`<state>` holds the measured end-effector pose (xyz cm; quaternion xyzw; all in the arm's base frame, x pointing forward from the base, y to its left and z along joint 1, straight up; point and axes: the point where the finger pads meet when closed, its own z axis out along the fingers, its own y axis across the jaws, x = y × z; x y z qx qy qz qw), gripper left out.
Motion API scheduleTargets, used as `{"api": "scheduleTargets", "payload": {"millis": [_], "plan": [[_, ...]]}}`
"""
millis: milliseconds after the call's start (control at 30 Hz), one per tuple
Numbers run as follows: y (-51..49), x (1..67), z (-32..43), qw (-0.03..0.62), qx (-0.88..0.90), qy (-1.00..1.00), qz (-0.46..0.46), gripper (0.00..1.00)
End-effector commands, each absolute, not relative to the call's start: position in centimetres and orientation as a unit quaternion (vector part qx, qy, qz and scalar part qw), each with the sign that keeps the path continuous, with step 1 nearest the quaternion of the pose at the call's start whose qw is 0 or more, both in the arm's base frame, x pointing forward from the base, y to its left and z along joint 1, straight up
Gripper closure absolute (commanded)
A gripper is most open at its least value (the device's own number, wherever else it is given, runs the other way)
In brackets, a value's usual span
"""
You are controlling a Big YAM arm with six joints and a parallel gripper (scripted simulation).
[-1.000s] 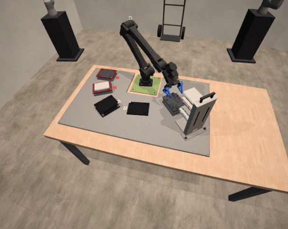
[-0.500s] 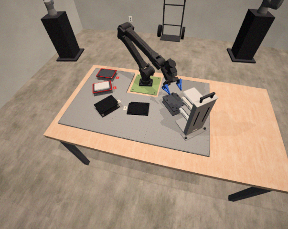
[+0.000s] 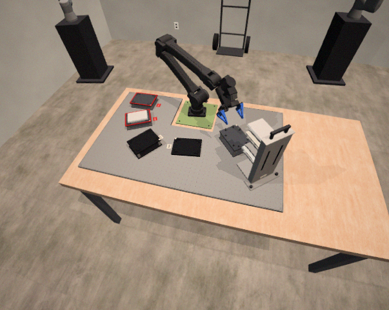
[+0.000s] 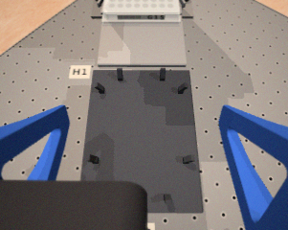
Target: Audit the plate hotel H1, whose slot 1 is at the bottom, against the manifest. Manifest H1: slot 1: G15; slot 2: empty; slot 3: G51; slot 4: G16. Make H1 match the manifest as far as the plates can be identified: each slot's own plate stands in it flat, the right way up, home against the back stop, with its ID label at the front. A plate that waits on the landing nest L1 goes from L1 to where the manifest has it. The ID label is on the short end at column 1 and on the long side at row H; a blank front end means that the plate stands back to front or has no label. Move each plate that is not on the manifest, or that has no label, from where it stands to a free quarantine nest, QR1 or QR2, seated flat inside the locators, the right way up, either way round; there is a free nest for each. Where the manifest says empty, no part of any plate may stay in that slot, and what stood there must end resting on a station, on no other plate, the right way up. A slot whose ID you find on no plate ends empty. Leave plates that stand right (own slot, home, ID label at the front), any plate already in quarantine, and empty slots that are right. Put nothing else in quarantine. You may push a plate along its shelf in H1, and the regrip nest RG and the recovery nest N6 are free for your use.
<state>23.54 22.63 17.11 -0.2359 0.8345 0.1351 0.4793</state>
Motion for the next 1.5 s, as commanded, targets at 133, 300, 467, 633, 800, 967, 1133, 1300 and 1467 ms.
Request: {"api": "scheduleTargets", "payload": {"millis": [133,300,467,633,800,967,1133,1300,1467], "plan": [[24.4,24.3,24.1,0.508,-0.224,0.816,0.162,0.0],[24.2,24.2,25.8,0.508,-0.224,0.816,0.162,0.0],[24.1,24.1,27.4,0.507,-0.224,0.817,0.161,0.0],[24.0,24.0,28.6,0.508,-0.223,0.816,0.163,0.0],[23.9,23.9,30.1,0.507,-0.224,0.817,0.162,0.0],[23.7,23.8,31.8,0.507,-0.223,0.816,0.162,0.0],[23.7,23.8,32.6,0.506,-0.224,0.817,0.161,0.0],[23.7,23.8,34.1,0.503,-0.225,0.819,0.159,0.0],[23.6,23.7,35.7,0.503,-0.225,0.819,0.159,0.0]]}}
